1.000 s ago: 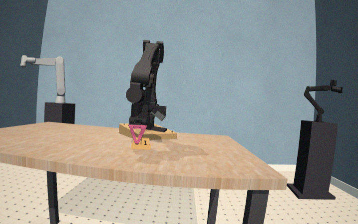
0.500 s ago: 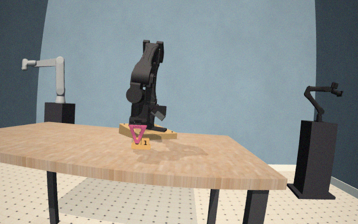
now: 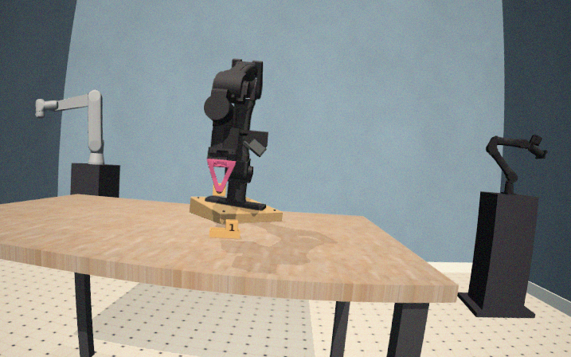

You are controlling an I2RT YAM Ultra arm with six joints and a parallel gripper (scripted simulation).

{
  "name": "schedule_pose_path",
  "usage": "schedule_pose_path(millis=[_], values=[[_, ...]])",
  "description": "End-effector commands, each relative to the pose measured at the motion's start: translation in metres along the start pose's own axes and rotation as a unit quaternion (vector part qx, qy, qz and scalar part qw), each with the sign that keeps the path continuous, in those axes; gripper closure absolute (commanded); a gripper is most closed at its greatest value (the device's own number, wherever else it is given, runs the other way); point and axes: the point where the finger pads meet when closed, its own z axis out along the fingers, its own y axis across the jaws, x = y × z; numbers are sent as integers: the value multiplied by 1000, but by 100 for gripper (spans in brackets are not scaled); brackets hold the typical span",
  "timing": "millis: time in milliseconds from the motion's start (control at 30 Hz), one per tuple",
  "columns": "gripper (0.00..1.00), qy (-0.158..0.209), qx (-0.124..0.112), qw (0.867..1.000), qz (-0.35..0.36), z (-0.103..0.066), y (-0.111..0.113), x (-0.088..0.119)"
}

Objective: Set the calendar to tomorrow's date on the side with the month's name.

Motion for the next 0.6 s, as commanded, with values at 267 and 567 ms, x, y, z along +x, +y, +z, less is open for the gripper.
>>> schedule_pose_path(millis=[267,567], values=[[74,-7,-15,1000,3,-22,11,-2],[74,-7,-13,1000,16,-23,10,0]])
